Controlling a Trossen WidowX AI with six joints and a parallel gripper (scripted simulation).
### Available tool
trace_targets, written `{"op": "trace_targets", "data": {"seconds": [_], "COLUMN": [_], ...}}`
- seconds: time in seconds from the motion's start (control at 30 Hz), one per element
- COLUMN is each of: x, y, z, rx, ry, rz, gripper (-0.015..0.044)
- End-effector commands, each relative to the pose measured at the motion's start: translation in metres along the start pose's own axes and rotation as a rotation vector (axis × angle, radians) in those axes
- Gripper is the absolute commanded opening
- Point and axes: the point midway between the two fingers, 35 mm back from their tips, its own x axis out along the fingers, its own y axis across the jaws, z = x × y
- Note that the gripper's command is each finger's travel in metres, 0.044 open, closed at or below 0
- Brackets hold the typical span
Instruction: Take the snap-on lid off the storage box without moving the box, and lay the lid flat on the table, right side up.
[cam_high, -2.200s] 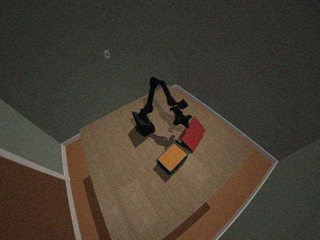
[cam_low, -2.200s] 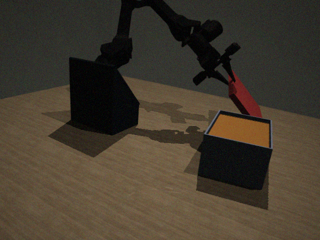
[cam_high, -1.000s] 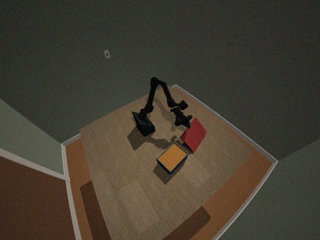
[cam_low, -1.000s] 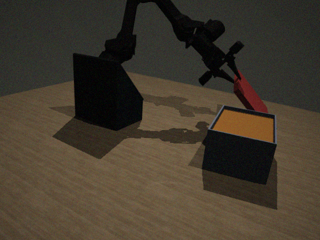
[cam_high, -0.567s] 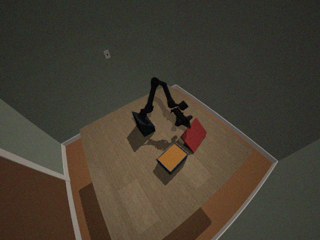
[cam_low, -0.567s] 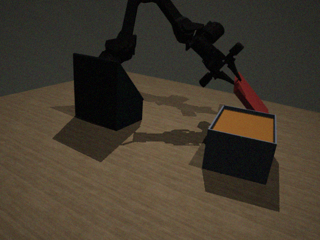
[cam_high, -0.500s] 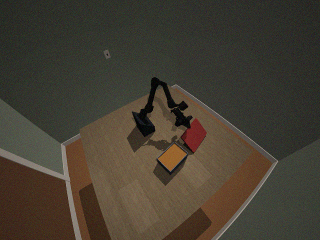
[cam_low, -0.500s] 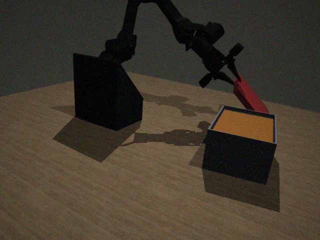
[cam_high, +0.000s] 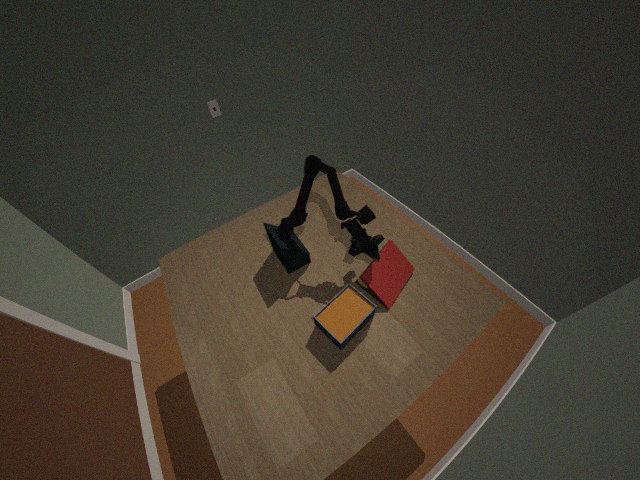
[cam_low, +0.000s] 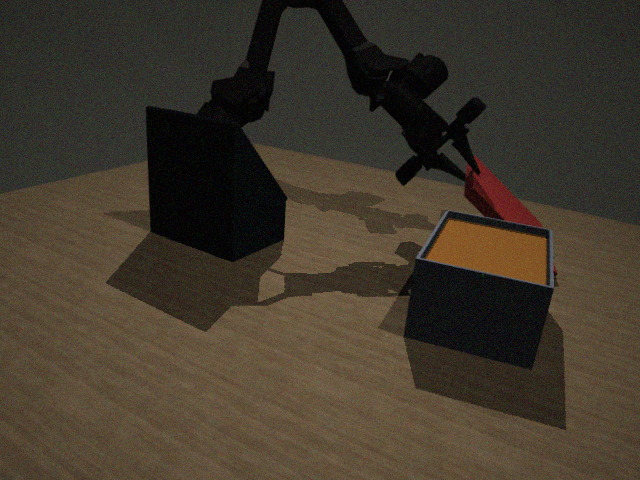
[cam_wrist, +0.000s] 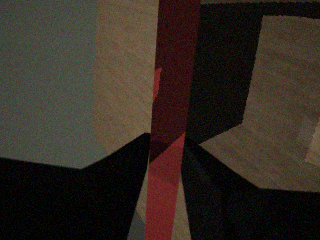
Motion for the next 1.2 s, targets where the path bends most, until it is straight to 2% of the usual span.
{"op": "trace_targets", "data": {"seconds": [0.0, 1.17], "x": [0.005, 0.023], "y": [-0.013, -0.035], "z": [0.008, 0.008], "rx": [0.015, 0.016], "ry": [-0.021, -0.021], "rz": [-0.032, -0.032], "gripper": [0.0, 0.0]}}
